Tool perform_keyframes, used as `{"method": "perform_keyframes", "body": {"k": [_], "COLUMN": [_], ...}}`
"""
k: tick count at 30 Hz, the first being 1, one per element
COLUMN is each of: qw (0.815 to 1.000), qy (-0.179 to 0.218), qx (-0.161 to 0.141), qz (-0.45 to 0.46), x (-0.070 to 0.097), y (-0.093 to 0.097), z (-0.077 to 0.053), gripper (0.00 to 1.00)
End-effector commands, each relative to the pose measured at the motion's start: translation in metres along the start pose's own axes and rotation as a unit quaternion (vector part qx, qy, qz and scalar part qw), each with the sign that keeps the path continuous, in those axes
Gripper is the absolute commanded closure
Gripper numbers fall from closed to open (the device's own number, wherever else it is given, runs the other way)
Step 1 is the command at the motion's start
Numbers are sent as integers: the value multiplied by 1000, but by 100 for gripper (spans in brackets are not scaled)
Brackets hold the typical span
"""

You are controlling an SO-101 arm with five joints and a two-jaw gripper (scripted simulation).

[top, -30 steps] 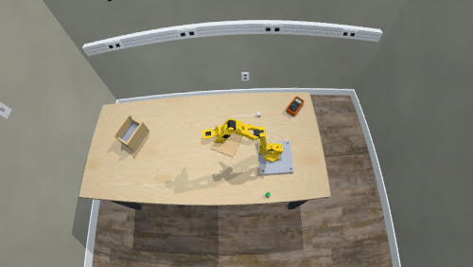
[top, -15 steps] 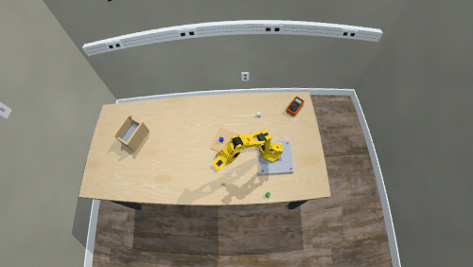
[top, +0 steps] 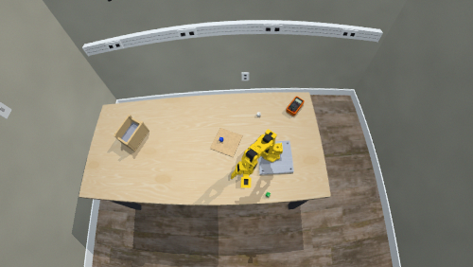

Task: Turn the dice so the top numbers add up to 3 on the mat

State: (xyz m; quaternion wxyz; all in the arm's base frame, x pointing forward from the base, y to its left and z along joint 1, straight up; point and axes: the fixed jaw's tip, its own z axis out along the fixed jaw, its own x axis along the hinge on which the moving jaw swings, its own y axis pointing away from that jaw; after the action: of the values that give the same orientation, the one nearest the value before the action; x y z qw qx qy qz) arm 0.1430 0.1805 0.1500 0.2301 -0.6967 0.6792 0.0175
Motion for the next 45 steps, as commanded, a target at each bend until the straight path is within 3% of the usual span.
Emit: {"method": "perform_keyframes", "body": {"k": [1, 8, 10, 11, 13, 17, 18, 32, 36, 42, 45], "qw": [995, 960, 960, 938, 928, 886, 883, 878, 876, 868, 866], "qy": [-28, -64, -64, -81, -87, -114, -115, -110, -84, -16, -3], "qx": [-18, -55, -55, -66, -70, -84, -85, -91, -109, -156, -165], "qz": [-99, -268, -268, -331, -355, -441, -447, -457, -461, -470, -471], "x": [-16, -33, -33, -40, -41, -48, -48, -47, -43, -29, -26], "y": [28, 77, 77, 96, 103, 131, 133, 137, 141, 151, 152], "z": [-1, -4, -4, -6, -7, -10, -10, -8, 4, 32, 37], "gripper": [72, 72, 72, 72, 72, 72, 72, 72, 72, 72, 72]}}
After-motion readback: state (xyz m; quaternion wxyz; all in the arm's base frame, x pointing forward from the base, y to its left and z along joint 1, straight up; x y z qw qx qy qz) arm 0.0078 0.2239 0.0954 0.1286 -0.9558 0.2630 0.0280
